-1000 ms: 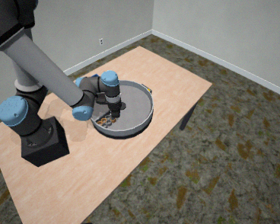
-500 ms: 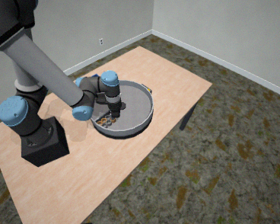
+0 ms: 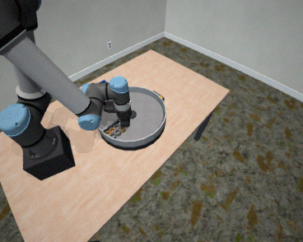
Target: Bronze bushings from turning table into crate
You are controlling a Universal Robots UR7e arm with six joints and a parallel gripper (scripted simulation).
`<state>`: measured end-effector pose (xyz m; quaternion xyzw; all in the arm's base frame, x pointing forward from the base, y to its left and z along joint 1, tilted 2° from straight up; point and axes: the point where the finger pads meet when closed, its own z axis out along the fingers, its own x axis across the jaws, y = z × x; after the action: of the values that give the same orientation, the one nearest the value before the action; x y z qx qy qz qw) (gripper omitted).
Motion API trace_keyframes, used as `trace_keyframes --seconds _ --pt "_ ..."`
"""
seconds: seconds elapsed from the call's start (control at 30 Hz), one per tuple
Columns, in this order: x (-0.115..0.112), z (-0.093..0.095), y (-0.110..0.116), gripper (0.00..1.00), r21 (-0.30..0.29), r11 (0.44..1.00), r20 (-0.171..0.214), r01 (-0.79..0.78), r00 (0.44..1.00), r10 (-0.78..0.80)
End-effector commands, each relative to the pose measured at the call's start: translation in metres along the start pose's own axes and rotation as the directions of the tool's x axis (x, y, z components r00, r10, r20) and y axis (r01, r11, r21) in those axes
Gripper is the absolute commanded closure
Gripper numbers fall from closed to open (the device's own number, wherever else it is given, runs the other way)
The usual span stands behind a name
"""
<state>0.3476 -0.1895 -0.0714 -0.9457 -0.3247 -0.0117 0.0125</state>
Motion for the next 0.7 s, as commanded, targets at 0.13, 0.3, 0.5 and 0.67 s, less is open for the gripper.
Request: trace_keyframes --seconds 0.13,0.3,0.5,0.67 --pt "0.0000 -0.0003 0.0004 1.00 -0.001 1.000 0.000 0.000 1.000 0.000" --pt "0.0000 -0.0003 0.0004 1.00 -0.001 1.000 0.000 0.000 1.000 0.000" --pt "0.0000 -0.0003 0.0004 1.00 -0.001 1.000 0.000 0.000 1.000 0.000" --pt "0.0030 -0.0003 0.0004 1.00 -0.002 1.000 0.000 0.000 1.000 0.000"
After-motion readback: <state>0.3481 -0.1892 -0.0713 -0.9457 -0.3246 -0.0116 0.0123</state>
